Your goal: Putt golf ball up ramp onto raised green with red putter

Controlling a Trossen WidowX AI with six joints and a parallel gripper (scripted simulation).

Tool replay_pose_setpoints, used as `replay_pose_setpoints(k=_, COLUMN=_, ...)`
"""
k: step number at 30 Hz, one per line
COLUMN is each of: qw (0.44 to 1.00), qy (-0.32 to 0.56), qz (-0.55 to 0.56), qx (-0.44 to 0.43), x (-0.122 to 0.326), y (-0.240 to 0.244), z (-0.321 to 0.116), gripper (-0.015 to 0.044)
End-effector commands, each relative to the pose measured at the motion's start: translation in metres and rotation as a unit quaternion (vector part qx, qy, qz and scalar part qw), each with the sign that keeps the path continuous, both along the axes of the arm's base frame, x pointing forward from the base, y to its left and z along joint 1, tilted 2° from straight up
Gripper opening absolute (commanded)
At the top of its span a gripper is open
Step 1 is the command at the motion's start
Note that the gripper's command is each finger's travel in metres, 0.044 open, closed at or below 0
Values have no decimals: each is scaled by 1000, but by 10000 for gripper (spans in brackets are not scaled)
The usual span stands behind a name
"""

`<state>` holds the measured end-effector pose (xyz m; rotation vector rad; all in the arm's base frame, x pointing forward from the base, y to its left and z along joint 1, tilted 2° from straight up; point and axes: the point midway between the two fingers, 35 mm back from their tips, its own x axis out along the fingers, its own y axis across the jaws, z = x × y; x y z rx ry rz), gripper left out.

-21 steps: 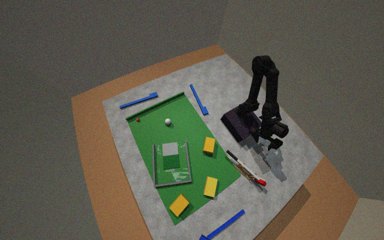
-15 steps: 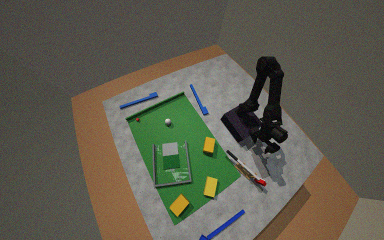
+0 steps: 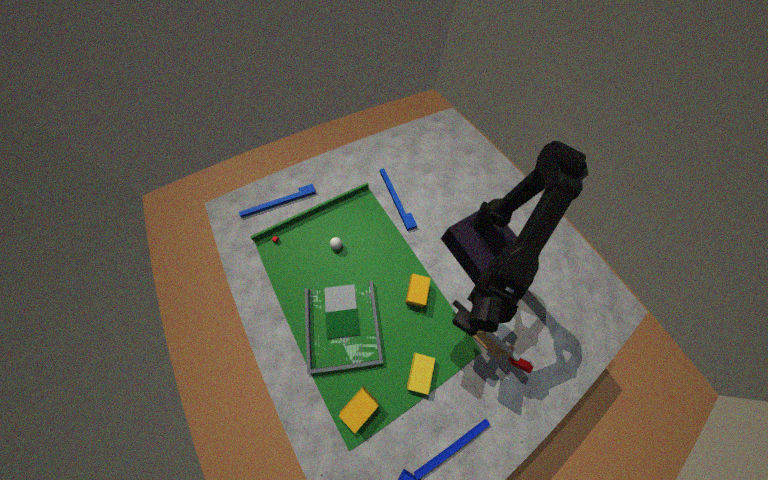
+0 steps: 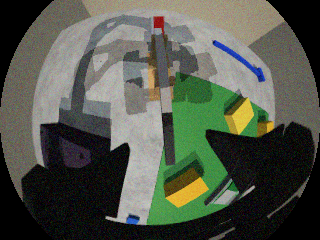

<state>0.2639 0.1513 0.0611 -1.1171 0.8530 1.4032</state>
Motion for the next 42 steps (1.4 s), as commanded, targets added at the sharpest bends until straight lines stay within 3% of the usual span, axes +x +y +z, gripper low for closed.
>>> replay_pose_setpoints(k=1, qw=999, qy=29, qz=-34, qx=1, x=8, y=-10, z=-1, gripper=440)
replay_pose_setpoints(k=19, qw=999, qy=29, qz=-34, qx=1, x=9, y=-7, z=-46, gripper=440)
replay_pose_setpoints(k=41, qw=999, qy=29, qz=-34, qx=1, x=9, y=-6, z=-71, gripper=440)
replay_pose_setpoints(k=42, qw=999, qy=27, qz=-32, qx=1, x=10, y=-6, z=-67, gripper=414)
